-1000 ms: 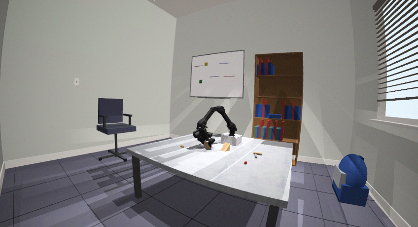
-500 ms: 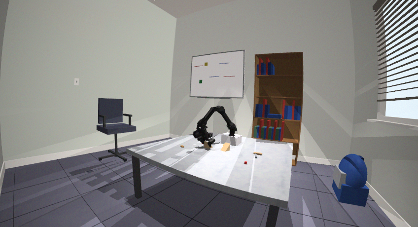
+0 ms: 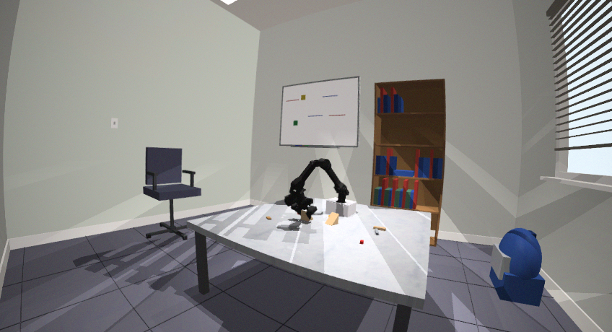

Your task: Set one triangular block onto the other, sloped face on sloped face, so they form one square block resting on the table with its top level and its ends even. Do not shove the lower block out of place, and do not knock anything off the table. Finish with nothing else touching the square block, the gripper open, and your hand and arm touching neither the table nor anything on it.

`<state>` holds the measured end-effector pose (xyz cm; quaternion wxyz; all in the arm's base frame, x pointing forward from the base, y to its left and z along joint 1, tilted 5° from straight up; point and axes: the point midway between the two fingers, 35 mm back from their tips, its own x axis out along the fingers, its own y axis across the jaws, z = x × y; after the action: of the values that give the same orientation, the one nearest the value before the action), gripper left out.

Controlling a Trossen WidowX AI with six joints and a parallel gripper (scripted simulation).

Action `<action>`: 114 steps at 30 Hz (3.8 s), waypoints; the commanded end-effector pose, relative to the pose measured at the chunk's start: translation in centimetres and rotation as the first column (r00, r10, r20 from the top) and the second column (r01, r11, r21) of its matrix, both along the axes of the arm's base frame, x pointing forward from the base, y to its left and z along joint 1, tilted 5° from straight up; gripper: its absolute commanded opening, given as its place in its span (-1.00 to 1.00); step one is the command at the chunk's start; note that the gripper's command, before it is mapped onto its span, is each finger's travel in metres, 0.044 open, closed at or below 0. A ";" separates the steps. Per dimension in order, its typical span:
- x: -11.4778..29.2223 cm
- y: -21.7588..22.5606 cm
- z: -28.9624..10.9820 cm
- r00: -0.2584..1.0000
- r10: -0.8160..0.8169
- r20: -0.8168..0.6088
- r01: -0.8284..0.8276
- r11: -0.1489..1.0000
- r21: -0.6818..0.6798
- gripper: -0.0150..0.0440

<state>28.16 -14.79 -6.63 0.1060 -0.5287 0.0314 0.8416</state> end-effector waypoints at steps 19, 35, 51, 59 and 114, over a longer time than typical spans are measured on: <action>0.0 0.0 0.2 1.000 0.000 0.002 0.000 1.000 -0.001 -0.49; -1.5 0.2 1.3 0.960 -0.009 0.280 0.026 0.998 -0.060 -0.49; -4.1 0.7 2.5 0.776 0.011 0.631 0.089 0.988 -0.127 -0.49; -5.5 1.0 2.6 0.636 0.033 0.771 0.129 0.980 -0.149 -0.49; -6.9 0.1 10.9 0.389 0.079 0.918 0.199 0.965 -0.168 1.00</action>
<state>21.46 -14.86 0.95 0.0749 -0.9093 0.0950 0.3981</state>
